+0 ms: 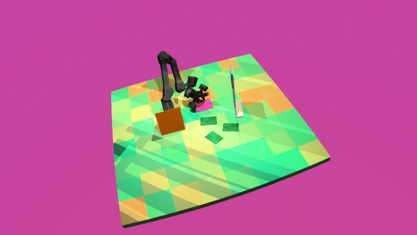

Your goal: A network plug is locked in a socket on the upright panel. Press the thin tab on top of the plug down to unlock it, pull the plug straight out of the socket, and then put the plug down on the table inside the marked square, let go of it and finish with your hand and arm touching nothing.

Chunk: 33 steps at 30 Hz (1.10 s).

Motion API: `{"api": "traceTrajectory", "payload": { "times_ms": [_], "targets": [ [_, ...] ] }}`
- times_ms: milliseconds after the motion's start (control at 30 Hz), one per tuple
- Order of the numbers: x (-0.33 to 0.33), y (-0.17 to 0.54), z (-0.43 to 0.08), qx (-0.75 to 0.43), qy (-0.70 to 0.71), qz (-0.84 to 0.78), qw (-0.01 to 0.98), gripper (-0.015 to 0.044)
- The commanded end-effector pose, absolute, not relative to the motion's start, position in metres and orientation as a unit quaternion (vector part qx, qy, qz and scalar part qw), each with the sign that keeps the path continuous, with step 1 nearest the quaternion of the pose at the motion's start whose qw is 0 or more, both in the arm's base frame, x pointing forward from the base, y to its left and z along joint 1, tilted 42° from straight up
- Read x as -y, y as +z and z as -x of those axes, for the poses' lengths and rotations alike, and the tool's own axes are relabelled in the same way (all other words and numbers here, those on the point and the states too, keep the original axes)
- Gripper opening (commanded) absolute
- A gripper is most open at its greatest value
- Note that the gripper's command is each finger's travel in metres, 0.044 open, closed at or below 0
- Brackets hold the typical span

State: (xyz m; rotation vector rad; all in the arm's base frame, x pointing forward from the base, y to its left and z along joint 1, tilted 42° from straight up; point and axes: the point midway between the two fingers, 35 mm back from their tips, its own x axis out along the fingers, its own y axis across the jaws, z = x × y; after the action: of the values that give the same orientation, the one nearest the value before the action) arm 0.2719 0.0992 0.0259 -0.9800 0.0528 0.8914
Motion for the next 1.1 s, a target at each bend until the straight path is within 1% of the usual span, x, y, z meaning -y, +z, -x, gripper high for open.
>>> {"api": "traceTrajectory", "payload": {
  "times_ms": [0,1067],
  "targets": [
    [-0.100,0.023,-0.272,-0.027,0.413,0.454,0.789,0.0000],
    [-0.113,0.012,-0.271,-0.026,0.412,0.452,0.791,0.0000]
  ]
}}
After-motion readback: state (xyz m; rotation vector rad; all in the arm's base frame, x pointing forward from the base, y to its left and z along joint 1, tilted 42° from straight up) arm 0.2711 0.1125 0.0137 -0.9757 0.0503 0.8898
